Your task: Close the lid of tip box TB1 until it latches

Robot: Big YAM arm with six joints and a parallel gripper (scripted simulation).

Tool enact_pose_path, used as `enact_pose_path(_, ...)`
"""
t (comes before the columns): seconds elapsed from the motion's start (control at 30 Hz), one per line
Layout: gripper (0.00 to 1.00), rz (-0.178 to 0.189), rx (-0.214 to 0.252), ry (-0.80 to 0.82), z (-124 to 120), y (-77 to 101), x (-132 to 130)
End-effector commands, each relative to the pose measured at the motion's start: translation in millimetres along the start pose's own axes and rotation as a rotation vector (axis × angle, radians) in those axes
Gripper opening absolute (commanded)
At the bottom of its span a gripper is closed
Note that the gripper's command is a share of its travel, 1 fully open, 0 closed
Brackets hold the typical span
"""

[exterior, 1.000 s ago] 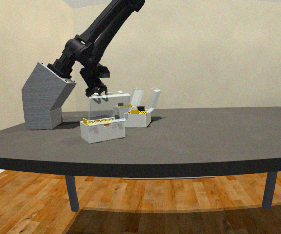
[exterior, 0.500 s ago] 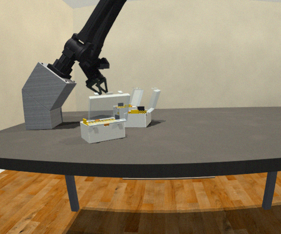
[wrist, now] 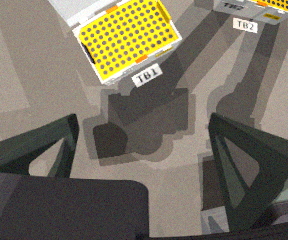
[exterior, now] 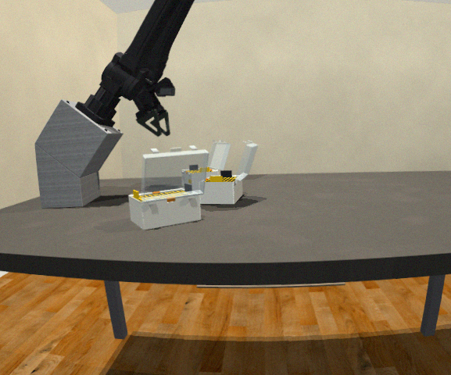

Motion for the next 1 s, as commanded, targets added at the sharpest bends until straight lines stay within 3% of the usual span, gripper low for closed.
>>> enact_pose_path(0.0,1.00,-0.033,-0.021,-0.104,0.8,4.4,11.9)
enact_pose_path(0.33,1.00,-0.038,-0.024,-0.098,1.1,3.2,7.9)
enact_pose_path(0.37,0.00,-0.037,-0.024,-0.101,2.1,2.3,5.9)
enact_pose_path(0.93,0.00,-0.037,-0.024,-0.101,2.1,2.3,5.9)
enact_pose_path(0.97,0.00,-0.046,-0.002,-0.075,7.1,-2.6,1.7)
Point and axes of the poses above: the point where the finger pads meet when closed, its own y axis back along the fingers, its own x axis across the jaws, z = x × y, the point moved 1 cm from there along y, back along the fingers, and after that the axes turned 15 degrees about -y, right-handed, at the moved point
